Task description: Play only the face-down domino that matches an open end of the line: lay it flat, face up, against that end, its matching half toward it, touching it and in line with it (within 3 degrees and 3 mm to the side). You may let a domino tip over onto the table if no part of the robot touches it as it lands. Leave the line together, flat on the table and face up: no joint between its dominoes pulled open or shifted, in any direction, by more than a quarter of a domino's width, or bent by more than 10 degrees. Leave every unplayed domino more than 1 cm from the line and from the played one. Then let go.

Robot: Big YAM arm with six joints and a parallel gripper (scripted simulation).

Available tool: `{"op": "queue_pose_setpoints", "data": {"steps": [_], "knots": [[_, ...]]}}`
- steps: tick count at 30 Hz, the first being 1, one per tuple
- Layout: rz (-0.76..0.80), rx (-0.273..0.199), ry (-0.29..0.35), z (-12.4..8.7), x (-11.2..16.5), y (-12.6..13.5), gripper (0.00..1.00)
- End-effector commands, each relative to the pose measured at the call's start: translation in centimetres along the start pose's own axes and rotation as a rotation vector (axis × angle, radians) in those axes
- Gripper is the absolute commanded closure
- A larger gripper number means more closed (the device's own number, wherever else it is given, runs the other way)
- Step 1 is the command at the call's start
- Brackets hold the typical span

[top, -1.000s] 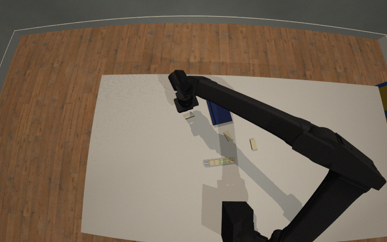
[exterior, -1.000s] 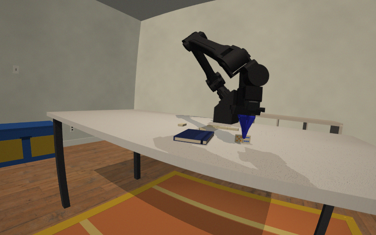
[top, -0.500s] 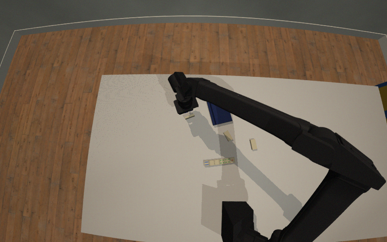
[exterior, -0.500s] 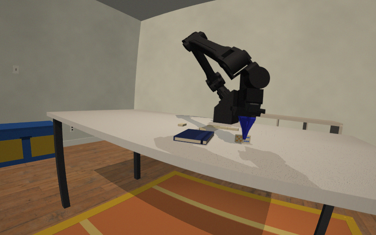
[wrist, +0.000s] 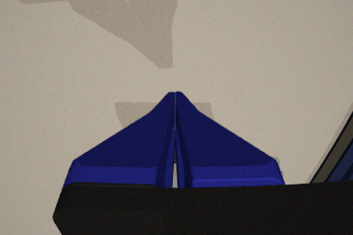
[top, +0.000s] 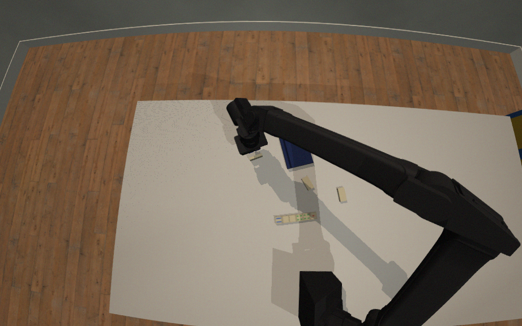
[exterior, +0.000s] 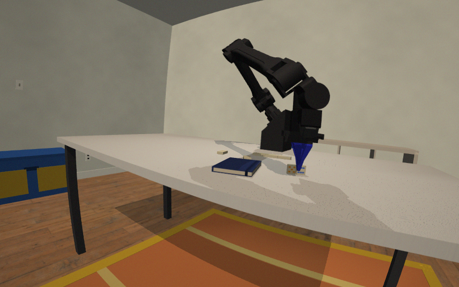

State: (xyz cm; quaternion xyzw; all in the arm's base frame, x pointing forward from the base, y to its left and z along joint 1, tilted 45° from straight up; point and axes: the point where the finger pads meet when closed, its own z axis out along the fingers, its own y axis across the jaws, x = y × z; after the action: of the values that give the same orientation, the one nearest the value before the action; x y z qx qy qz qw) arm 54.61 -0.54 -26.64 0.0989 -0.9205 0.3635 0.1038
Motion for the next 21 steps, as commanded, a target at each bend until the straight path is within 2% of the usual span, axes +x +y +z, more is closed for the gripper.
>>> {"op": "queue_pose_setpoints", "data": {"steps": [1,10,17,18,21], "knots": [[0.003,0.000,-0.010,-0.5,-0.3,-0.1,1.00],[0.010,-0.002,0.005,1.1,0.1,-0.5,1.00],[0.010,-0.002,0.005,1.1,0.1,-0.5,1.00],[0.003,0.000,-0.010,-0.4,-0.3,-0.1,1.00],[0.005,-0.001,-0.004,0.1,-0.1,-0.2,1.00]]}}
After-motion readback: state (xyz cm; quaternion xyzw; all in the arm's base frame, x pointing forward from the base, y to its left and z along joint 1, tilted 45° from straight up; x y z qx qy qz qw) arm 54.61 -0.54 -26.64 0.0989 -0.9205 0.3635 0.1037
